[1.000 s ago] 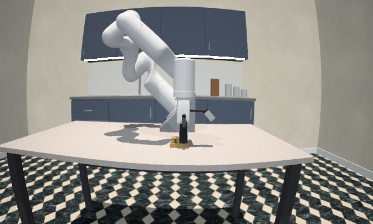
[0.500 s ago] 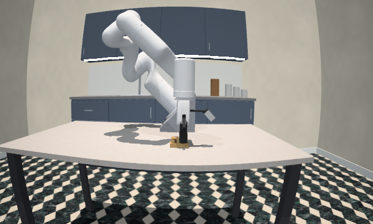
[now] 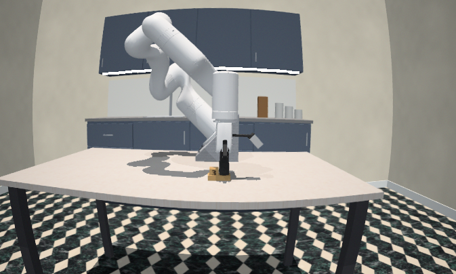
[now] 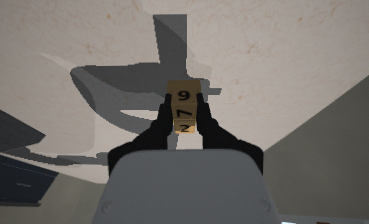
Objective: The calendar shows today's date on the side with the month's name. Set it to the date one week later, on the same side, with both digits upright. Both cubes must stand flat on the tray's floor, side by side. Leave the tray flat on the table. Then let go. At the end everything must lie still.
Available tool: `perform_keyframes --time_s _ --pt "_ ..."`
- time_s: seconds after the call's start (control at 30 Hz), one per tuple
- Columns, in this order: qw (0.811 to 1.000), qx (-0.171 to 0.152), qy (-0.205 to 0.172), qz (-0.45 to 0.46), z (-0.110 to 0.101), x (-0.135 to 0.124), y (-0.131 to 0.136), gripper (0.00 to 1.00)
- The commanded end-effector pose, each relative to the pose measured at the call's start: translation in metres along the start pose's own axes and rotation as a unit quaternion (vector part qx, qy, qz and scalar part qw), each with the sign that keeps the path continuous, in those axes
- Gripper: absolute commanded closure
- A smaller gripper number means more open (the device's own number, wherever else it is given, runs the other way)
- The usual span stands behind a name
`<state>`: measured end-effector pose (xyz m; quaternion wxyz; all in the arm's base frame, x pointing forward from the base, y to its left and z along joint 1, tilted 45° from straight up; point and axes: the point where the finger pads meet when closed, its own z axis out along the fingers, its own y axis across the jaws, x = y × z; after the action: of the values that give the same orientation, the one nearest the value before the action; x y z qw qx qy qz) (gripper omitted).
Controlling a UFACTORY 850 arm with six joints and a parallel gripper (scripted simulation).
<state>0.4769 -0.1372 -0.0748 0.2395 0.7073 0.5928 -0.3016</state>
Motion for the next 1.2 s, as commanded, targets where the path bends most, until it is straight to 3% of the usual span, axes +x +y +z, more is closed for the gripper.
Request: perform_keyframes --time_s 0.0,0.23,0.53,0.6,0.77,1.17 --pt "1.0 -0.001 0.0 0.0 -0.001 0.0 0.001 0.73" --pt "1.0 -0.001 0.0 0.0 -0.011 0.0 0.001 0.73" --pt "1.0 -0.001 0.0 0.0 -0.073 0.0 0.001 0.73" --pt "1.0 -0.001 0.0 0.0 -0.073 0.0 0.001 0.73" --pt "1.0 -0.001 0.0 0.0 -0.097 0.0 0.001 0.73" --pt "1.0 -0.001 0.0 0.0 -0.101 0.0 0.001 0.73"
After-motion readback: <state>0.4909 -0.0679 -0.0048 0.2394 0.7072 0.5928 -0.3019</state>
